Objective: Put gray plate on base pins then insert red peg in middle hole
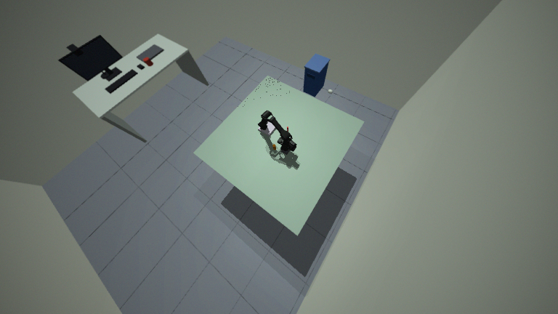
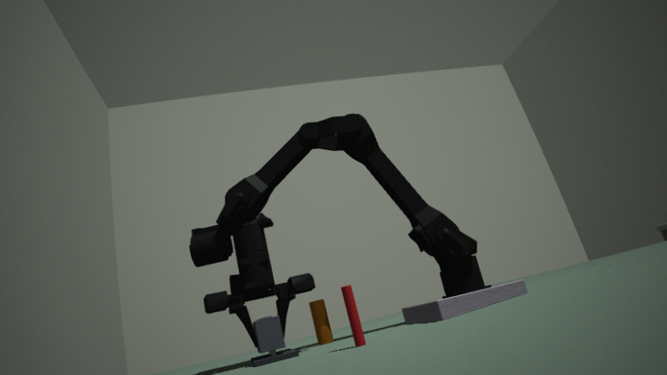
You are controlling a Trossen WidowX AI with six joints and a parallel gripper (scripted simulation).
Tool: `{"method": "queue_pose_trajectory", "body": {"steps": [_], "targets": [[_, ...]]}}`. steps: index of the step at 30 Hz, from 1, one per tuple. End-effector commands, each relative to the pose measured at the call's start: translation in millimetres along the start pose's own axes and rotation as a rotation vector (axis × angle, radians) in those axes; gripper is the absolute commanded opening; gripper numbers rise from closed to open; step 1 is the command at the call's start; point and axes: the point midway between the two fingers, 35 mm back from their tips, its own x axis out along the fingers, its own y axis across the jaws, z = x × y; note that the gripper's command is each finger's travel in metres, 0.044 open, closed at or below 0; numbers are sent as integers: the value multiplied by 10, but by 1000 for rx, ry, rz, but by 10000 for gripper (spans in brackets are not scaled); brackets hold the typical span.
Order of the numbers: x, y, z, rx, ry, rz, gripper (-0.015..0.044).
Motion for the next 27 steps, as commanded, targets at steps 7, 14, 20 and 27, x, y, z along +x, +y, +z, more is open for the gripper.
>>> {"method": "queue_pose_trajectory", "body": {"steps": [7, 14, 20, 27], "targets": [[-5, 2, 0, 0, 0, 1, 131], [-5, 2, 0, 0, 0, 1, 315], [-5, 2, 0, 0, 0, 1, 440], [-543, 71, 16, -28, -8, 11, 440]]}}
